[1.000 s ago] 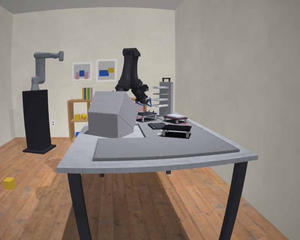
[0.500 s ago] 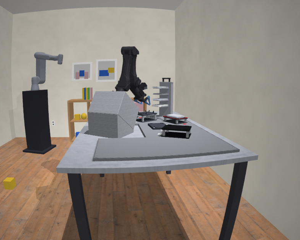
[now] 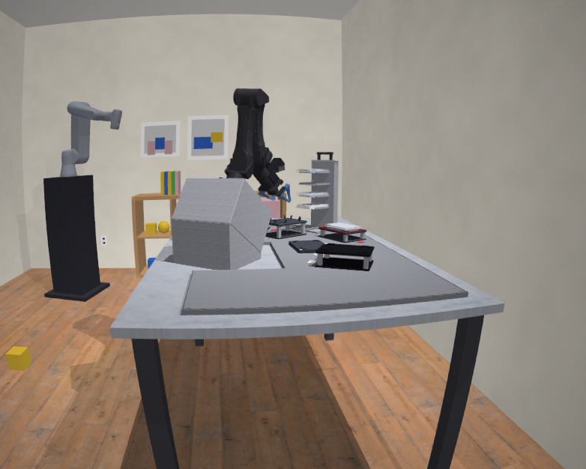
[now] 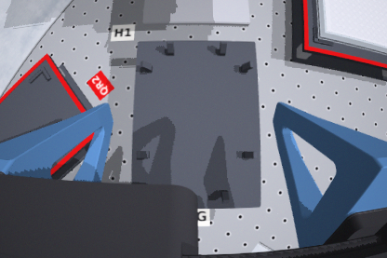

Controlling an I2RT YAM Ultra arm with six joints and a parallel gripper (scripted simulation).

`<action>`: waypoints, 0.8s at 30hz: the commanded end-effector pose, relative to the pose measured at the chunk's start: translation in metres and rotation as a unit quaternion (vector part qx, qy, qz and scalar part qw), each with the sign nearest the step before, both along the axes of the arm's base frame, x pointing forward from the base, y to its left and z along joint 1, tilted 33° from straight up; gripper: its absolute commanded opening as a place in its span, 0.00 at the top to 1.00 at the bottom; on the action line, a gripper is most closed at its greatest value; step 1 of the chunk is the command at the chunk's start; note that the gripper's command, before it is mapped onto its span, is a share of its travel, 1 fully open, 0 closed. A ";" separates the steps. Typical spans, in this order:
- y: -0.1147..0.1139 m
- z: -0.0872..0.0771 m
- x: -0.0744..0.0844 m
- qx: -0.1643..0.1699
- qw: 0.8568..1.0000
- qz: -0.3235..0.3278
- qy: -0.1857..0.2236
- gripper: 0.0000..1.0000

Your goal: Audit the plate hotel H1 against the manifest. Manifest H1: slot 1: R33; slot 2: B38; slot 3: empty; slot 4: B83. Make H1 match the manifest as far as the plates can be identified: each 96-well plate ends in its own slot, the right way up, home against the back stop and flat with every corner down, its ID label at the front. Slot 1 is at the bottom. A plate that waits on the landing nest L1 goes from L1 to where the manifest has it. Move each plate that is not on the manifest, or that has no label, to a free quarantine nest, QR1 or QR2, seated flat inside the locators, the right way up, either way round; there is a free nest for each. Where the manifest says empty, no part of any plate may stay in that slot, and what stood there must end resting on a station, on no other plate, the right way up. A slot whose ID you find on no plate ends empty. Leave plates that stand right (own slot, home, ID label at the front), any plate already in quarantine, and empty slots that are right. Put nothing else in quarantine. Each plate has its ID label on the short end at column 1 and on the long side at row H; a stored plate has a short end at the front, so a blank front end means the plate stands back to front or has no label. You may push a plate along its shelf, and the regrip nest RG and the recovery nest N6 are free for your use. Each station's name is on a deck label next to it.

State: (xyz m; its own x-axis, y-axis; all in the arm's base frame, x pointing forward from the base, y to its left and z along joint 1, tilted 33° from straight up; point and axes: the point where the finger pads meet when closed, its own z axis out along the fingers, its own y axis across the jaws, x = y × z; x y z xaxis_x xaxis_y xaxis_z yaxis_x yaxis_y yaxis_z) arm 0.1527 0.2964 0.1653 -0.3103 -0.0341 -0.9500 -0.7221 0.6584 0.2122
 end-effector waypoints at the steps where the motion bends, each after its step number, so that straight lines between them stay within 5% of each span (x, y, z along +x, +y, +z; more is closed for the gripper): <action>1: -0.009 -0.003 -0.005 -0.004 1.000 -0.005 0.002 0.00; 6: -0.015 -0.002 -0.010 -0.004 1.000 -0.005 0.001 0.00; 7: -0.011 0.021 -0.009 0.017 1.000 -0.005 -0.003 0.00; 24: -0.039 0.062 -0.021 0.018 1.000 -0.005 -0.002 0.00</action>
